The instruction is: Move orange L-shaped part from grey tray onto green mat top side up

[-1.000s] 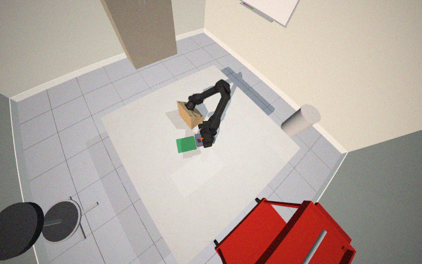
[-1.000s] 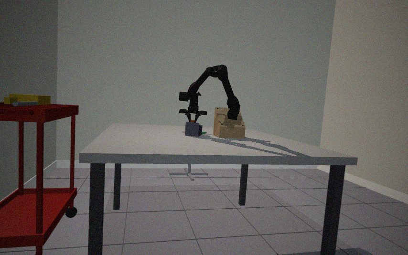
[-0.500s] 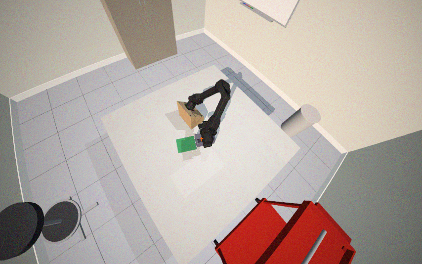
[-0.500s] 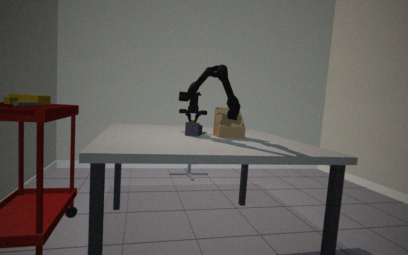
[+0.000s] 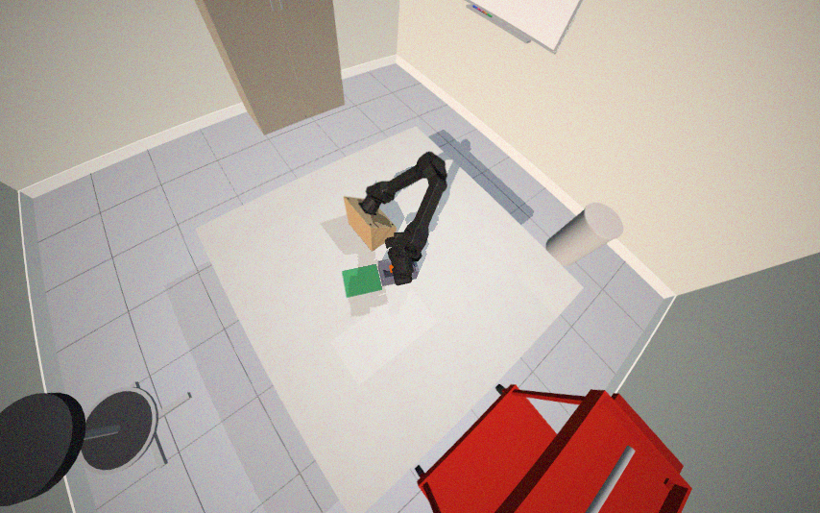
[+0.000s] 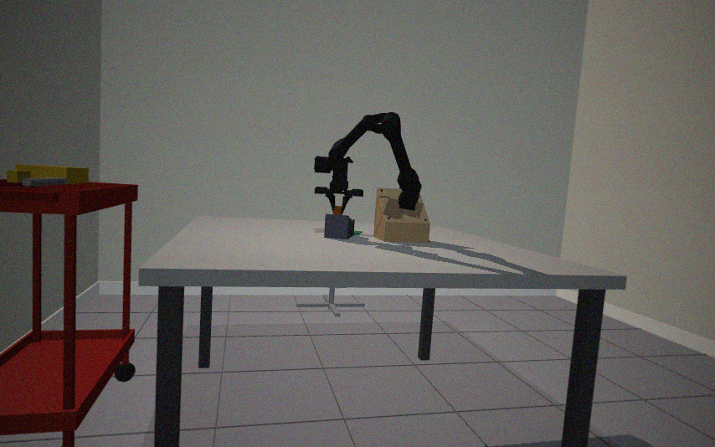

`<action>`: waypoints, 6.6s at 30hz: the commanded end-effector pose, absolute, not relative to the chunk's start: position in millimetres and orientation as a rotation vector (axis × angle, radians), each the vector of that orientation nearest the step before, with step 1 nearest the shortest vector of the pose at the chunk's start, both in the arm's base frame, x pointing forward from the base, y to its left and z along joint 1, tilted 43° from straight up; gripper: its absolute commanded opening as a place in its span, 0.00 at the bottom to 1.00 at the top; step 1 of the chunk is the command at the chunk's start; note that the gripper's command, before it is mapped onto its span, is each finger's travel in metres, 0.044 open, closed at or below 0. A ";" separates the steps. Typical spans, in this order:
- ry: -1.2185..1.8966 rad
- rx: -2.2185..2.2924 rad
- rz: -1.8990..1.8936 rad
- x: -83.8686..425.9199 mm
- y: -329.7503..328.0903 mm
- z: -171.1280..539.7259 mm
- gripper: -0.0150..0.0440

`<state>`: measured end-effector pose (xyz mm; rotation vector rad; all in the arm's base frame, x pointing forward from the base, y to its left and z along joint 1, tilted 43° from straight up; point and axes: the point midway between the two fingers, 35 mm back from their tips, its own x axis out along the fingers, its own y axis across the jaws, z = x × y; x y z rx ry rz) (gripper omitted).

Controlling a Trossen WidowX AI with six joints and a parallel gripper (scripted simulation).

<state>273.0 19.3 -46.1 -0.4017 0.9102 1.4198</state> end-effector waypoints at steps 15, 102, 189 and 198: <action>0.906 -0.415 1.419 277.0 -0.9 -23.4 0.25; 0.916 -0.423 1.414 215.5 -132.7 -110.4 0.25; 0.917 -0.423 1.414 217.7 -149.8 -90.8 0.93; 0.917 -0.425 1.395 219.7 -148.5 -96.6 0.93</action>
